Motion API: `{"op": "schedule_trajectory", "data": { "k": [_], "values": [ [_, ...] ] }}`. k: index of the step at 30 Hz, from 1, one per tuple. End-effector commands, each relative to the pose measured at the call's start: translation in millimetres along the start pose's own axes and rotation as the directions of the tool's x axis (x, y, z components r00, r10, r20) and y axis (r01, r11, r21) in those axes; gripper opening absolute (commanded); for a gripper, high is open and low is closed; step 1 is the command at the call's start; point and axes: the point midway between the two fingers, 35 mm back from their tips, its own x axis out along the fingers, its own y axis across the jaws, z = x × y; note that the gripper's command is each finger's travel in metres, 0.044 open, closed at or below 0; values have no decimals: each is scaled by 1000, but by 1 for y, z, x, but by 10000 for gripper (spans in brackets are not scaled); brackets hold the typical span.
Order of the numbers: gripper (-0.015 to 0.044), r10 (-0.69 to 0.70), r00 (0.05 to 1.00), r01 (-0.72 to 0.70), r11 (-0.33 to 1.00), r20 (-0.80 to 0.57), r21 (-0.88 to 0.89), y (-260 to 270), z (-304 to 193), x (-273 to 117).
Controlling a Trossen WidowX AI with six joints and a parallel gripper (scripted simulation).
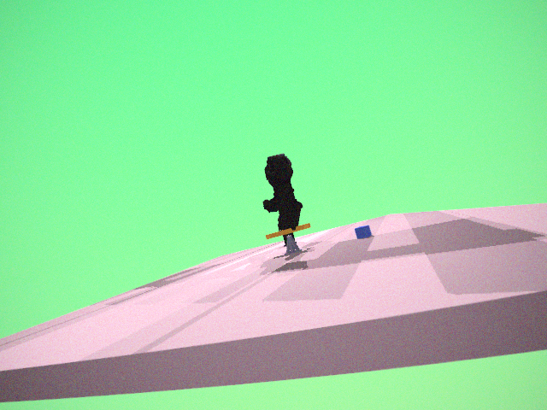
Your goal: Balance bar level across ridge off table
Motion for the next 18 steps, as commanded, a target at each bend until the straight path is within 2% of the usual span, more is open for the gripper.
{"op": "schedule_trajectory", "data": {
  "k": [1, 18],
  "values": [
    [0, 0, 1000, 0, 1000, -2, 1, 0, 0, 0],
    [0, 0, 1000, 0, 1000, -2, 1, 0, 0, 1]
  ]
}}
